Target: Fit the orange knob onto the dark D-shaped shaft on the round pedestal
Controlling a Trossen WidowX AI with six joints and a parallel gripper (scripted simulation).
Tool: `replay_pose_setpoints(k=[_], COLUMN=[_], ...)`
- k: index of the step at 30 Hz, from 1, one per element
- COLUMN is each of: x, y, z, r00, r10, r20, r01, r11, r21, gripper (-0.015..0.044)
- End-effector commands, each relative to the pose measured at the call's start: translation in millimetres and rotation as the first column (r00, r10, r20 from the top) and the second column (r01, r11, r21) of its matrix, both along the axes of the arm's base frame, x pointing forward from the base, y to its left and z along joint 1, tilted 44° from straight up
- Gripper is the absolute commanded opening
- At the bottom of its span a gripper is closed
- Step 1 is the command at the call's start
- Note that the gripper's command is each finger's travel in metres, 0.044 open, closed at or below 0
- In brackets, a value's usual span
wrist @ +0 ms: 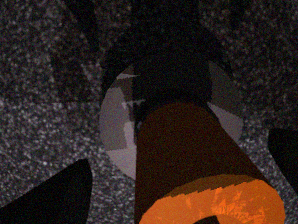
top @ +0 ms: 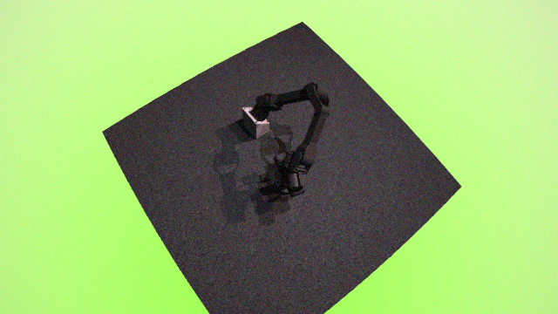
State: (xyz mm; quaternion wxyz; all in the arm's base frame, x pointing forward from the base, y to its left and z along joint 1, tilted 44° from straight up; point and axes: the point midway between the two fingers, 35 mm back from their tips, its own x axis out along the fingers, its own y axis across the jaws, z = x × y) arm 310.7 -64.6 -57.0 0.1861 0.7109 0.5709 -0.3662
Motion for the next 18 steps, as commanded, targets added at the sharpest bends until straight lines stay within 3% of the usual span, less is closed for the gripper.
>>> replay_pose_setpoints(k=[1,6,12,18], x=[0.0,0.2,-7.4,-6.0], y=[0.0,-2.4,-63.5,-68.3], z=[0.2,2.2,67.3,67.5], r00=[1.0,1.0,1.0,1.0], r10=[0.002,0.002,0.0,0.0], r20=[0.001,0.001,-0.002,-0.002], r01=[-0.002,-0.002,0.0,0.0], r11=[1.0,1.0,1.0,1.0], r21=[0.0,-0.001,-0.005,-0.005], gripper=[0.044,0.044,0.044,0.044])
